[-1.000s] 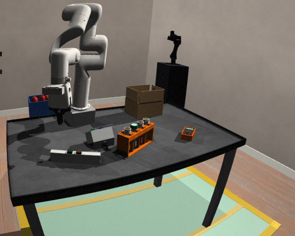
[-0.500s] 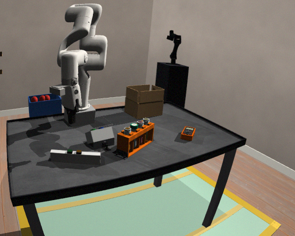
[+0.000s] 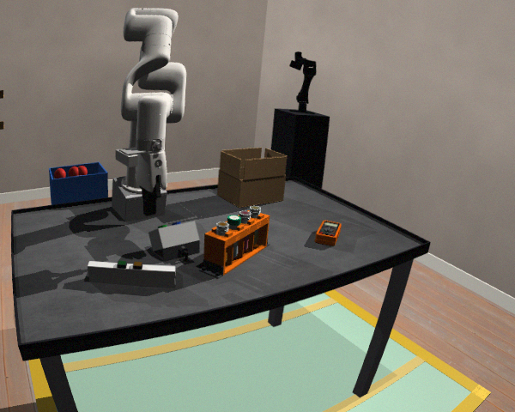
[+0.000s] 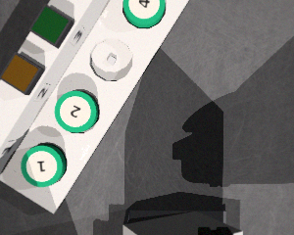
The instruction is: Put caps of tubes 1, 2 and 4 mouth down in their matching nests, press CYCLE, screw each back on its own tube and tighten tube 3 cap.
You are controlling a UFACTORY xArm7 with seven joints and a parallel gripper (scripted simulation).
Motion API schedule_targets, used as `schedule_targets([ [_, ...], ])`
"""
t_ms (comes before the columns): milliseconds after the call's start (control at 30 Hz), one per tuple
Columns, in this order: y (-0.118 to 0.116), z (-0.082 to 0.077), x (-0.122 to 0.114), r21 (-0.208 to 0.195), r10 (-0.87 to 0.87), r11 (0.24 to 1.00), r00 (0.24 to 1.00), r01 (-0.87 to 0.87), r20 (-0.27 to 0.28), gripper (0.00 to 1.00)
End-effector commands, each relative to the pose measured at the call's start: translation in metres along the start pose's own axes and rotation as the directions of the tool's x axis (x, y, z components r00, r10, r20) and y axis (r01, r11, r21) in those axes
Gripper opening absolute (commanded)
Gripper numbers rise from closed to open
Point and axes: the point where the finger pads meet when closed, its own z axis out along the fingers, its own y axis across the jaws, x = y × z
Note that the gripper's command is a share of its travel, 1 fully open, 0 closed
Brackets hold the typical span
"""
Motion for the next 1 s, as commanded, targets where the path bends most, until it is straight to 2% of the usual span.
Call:
schedule_targets([
  [0, 0.004, 0.005, -0.034, 0.001, 0.006, 1.0, 1.0, -0.006, -0.015, 0.0],
  [200, 0.012, 0.013, -0.07, 0.001, 0.006, 1.0, 1.0, -0.006, -0.015, 0.0],
  [267, 0.012, 0.013, -0.07, 0.001, 0.006, 1.0, 1.0, -0.006, -0.015, 0.0],
  [367, 0.017, 0.019, -0.093, 0.001, 0.006, 1.0, 1.0, -0.006, -0.014, 0.0],
  [700, 0.017, 0.019, -0.093, 0.001, 0.006, 1.0, 1.0, -0.006, -0.014, 0.0],
  [967, 0.017, 0.037, -0.093, 0.001, 0.006, 1.0, 1.0, -0.006, -0.014, 0.0],
])
